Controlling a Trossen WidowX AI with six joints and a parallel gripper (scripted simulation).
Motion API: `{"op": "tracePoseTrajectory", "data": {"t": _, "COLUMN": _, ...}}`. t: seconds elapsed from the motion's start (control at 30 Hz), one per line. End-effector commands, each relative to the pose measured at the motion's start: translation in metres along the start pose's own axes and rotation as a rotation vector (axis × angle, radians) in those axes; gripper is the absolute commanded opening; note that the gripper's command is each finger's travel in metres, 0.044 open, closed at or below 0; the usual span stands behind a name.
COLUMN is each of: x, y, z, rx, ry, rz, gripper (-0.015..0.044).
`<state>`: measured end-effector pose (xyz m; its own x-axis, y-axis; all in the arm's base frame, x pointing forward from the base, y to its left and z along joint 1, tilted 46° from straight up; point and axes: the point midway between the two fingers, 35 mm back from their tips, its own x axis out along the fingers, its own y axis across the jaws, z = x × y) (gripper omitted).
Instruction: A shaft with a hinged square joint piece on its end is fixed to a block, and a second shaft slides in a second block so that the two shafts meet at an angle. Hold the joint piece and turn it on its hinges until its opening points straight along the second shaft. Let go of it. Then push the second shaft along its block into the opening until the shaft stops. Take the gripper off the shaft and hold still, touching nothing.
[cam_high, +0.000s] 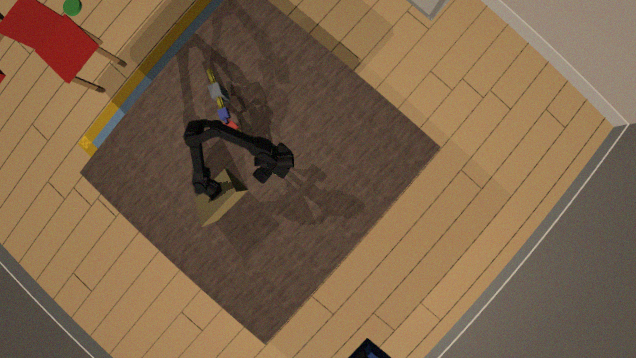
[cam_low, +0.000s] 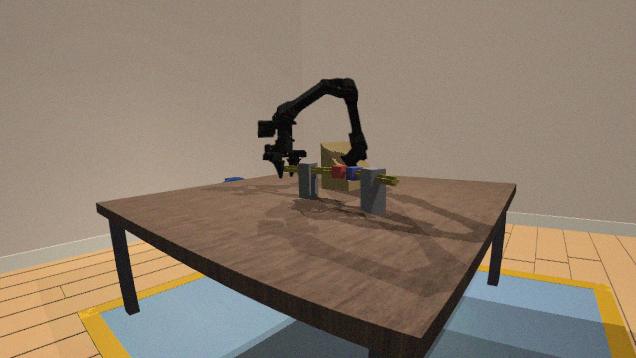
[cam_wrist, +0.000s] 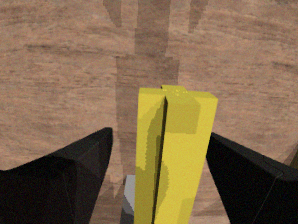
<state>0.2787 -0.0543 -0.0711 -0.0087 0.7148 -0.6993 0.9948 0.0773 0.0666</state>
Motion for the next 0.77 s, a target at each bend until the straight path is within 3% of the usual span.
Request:
{"op": "tracePoseTrajectory", "data": {"t": 0.0, "x": 0.0, "y": 0.0, "z": 0.0, "rx": 0.0, "ry": 0.001, "rz": -0.003, "gripper": 0.0356}}
{"op": "tracePoseTrajectory", "data": {"t": 0.13, "x": 0.0, "y": 0.0, "z": 0.0, "rx": 0.0, "ry": 0.001, "rz": -0.003, "gripper": 0.044}}
{"op": "tracePoseTrajectory", "data": {"t": 0.43, "x": 0.0, "y": 0.0, "z": 0.0, "rx": 0.0, "ry": 0.001, "rz": -0.003, "gripper": 0.044}}
{"op": "tracePoseTrajectory", "data": {"t": 0.57, "x": -0.027, "y": 0.0, "z": 0.0, "rx": 0.0, "ry": 0.003, "rz": -0.001, "gripper": 0.044}}
{"op": "tracePoseTrajectory", "data": {"t": 0.73, "x": -0.032, "y": 0.0, "z": 0.0, "rx": 0.001, "ry": 0.004, "rz": -0.001, "gripper": 0.044}}
